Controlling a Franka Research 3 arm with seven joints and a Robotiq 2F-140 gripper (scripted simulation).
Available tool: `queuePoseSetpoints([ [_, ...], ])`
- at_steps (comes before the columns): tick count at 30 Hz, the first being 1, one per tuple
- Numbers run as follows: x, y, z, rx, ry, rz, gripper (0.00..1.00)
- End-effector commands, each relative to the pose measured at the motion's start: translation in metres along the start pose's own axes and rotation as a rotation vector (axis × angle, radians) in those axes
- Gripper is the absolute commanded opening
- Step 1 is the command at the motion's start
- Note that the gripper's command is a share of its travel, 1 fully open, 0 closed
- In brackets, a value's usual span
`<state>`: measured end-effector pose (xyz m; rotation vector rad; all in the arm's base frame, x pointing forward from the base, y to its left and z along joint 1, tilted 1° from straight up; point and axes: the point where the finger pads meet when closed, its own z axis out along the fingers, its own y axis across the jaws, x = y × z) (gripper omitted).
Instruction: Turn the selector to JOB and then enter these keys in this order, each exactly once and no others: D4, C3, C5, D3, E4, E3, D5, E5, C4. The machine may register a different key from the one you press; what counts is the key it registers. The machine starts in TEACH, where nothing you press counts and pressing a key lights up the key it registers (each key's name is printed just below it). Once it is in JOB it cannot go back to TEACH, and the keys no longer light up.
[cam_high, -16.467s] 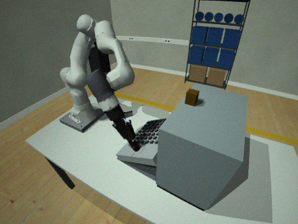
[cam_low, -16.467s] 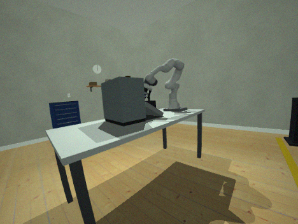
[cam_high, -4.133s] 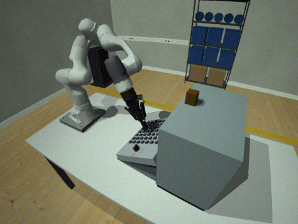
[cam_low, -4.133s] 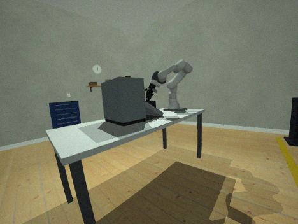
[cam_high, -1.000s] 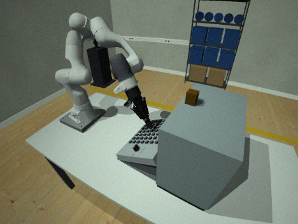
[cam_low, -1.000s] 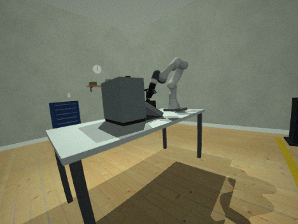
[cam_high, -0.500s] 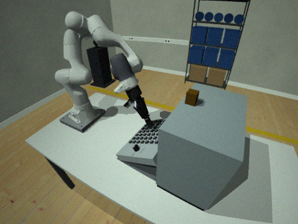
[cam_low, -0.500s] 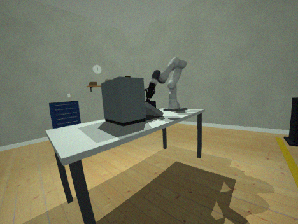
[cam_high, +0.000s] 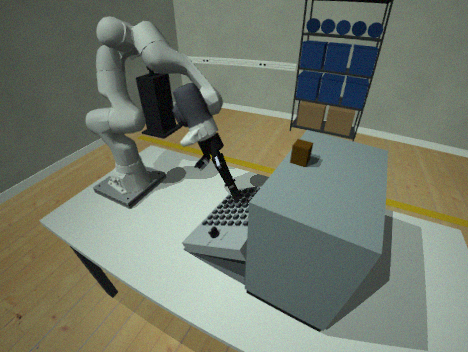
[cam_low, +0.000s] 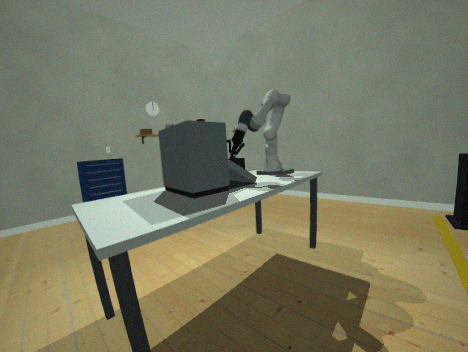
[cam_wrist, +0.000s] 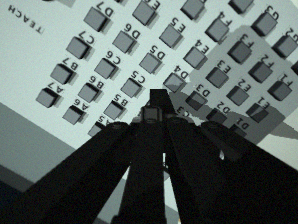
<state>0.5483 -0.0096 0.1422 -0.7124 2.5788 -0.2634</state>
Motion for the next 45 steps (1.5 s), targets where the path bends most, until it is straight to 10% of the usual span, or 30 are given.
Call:
queuePoseSetpoints([
  [1, -0.002, -0.003, -0.001, 0.008, -0.017, -0.166, 0.1],
  [45, -0.013, -0.002, -0.001, 0.014, -0.013, -0.908, 0.1],
])
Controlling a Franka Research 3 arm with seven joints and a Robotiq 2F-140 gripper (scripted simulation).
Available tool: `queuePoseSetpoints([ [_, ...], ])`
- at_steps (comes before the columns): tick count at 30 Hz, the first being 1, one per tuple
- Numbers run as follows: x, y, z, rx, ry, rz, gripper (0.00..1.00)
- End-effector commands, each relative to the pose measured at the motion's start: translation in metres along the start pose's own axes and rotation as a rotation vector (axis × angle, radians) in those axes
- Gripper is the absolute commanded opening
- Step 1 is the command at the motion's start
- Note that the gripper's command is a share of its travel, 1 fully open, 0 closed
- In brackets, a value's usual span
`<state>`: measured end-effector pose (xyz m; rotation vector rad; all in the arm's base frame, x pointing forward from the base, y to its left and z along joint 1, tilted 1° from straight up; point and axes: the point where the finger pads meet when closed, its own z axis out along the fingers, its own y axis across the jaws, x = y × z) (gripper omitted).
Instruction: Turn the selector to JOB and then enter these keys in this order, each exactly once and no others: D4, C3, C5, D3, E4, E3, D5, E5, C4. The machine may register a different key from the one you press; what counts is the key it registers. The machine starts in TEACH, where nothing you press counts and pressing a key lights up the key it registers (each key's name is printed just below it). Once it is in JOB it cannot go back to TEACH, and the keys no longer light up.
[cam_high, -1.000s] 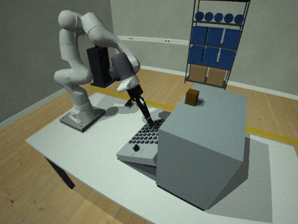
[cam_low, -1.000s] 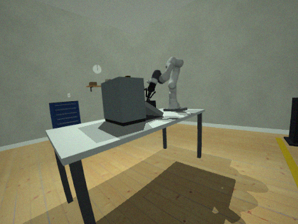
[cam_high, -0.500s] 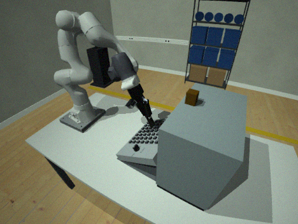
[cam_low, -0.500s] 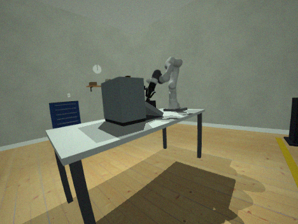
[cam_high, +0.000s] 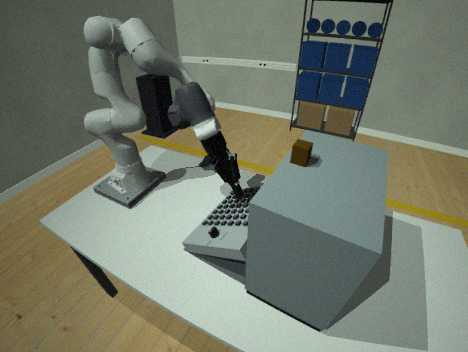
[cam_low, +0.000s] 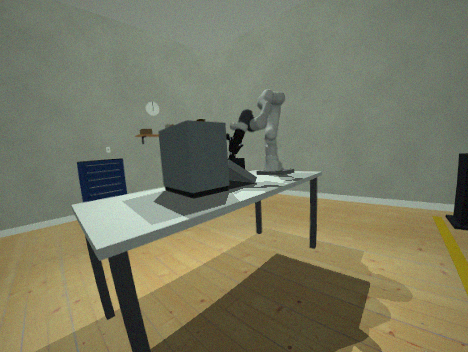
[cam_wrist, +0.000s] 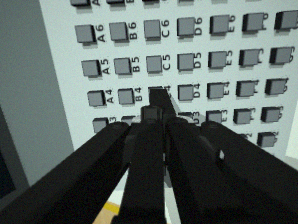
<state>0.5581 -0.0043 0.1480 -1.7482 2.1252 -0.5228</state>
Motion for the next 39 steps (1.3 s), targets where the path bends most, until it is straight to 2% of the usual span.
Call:
queuePoseSetpoints([
  [1, 0.0, 0.0, 0.001, 0.005, -0.009, -0.07, 0.1],
  [18, 0.0, -0.001, 0.021, 0.005, -0.009, -0.07, 0.1],
  [39, 0.0, -0.001, 0.022, 0.005, -0.009, -0.069, 0.1],
])
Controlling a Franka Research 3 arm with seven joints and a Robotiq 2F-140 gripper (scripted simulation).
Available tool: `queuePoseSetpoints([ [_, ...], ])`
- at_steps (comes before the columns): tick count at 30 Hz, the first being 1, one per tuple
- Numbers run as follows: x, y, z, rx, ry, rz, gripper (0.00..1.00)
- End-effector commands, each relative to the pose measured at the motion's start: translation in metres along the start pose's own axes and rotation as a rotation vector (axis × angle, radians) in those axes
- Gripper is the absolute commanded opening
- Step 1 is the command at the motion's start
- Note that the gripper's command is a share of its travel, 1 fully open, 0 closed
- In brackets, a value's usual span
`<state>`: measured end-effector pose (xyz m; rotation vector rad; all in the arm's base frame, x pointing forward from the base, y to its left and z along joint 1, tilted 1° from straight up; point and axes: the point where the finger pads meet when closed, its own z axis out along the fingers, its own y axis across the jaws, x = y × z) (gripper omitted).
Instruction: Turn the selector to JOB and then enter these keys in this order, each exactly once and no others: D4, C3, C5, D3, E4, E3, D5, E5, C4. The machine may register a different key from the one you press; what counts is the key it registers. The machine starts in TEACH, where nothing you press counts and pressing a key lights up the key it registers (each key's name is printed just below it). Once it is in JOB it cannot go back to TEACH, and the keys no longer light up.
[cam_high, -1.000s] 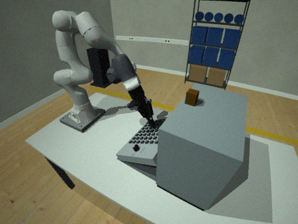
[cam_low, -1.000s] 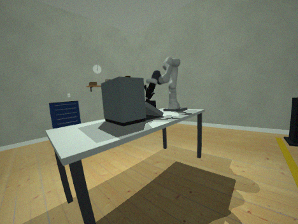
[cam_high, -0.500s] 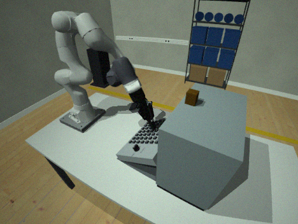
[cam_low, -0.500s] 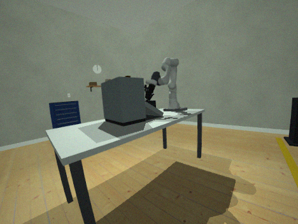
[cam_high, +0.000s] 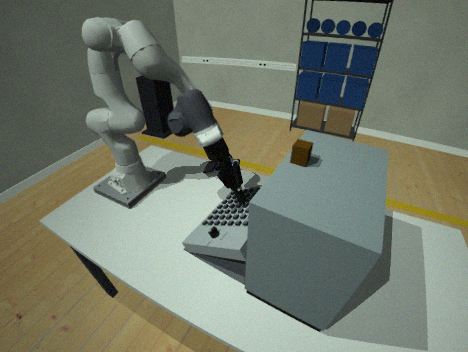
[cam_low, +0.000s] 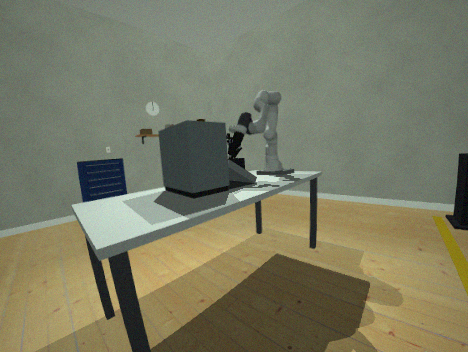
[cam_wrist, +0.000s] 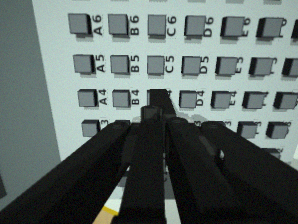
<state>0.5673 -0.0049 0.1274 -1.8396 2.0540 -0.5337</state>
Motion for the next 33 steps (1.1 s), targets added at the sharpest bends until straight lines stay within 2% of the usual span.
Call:
queuePoseSetpoints([
  [1, 0.0005, -0.0024, -0.0007, 0.005, 0.002, 0.012, 0.1],
  [33, 0.0005, -0.0025, 0.0074, 0.005, 0.002, 0.012, 0.1],
])
